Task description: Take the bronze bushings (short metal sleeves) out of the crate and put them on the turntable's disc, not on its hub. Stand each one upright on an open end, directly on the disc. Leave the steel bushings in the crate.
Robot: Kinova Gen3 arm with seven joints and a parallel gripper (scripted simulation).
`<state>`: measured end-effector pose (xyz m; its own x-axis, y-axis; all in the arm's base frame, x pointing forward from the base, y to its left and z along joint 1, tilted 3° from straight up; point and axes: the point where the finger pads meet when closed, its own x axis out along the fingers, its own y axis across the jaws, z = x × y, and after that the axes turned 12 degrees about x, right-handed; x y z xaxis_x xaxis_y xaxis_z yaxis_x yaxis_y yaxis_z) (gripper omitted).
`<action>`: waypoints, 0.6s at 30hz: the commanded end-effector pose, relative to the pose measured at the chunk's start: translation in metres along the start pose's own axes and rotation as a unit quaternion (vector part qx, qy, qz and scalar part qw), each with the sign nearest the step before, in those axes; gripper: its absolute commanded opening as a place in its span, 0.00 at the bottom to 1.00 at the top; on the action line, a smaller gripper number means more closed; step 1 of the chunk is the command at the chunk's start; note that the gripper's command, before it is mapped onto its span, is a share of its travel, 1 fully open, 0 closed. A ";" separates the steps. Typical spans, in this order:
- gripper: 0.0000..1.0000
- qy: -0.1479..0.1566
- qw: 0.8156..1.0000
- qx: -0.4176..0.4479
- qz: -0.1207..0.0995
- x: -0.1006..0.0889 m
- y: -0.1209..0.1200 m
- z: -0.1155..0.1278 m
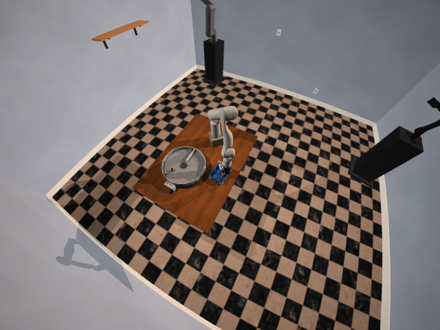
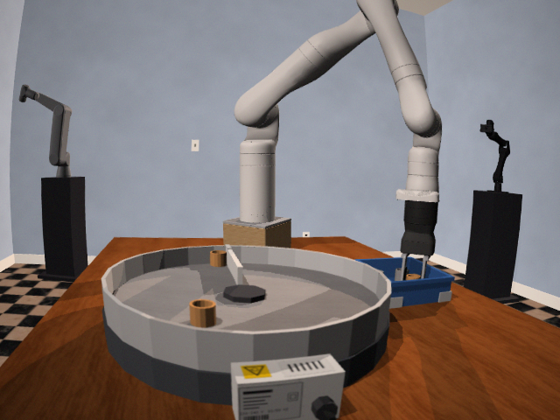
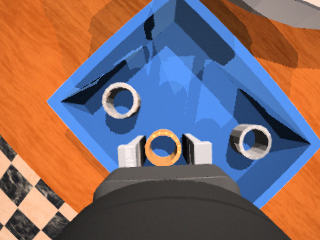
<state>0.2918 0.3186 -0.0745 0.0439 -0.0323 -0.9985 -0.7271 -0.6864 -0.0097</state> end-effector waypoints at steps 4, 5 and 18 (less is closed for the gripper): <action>0.00 0.000 1.000 0.000 -0.001 -0.001 -0.001 0.000; 0.00 0.000 1.000 0.000 -0.001 -0.001 -0.001 0.000; 0.00 0.000 1.000 0.000 -0.001 -0.001 -0.001 0.000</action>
